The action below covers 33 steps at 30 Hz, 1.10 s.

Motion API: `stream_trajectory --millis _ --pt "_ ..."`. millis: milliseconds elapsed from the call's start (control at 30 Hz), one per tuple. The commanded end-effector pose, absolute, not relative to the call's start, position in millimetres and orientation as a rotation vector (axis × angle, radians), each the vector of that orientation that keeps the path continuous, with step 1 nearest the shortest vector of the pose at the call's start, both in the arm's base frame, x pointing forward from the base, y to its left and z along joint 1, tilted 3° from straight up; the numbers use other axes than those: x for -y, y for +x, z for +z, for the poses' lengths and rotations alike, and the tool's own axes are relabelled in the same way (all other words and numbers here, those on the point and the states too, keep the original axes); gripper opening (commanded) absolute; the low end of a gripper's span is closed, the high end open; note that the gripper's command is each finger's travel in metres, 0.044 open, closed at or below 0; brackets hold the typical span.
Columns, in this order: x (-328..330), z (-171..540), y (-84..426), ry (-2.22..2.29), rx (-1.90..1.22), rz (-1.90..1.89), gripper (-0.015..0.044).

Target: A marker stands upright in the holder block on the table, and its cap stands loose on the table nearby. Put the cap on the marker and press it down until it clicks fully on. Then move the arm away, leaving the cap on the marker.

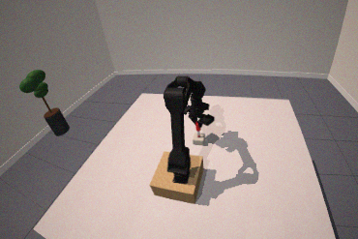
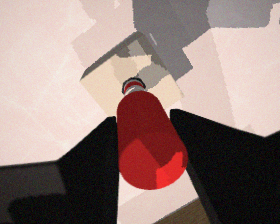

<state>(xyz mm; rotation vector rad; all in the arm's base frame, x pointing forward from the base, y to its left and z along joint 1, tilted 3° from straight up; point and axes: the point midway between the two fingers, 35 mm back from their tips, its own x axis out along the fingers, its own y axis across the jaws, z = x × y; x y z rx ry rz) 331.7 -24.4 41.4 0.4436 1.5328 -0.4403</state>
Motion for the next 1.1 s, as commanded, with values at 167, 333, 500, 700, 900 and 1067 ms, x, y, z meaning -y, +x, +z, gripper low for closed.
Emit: stream_trajectory --millis 167,333,500,700,900,1067 --pt "24 21 329 0.448 -1.542 -0.443 0.0" --pt "23 13 328 0.448 -1.542 -0.443 0.0" --pt "24 6 328 0.448 -1.542 -0.443 0.0" --pt "25 -3 329 0.448 -1.542 -0.443 0.0" --pt "26 -10 331 0.447 -1.542 -0.443 0.0" --pt "27 -17 333 0.447 -1.542 -0.443 0.0"
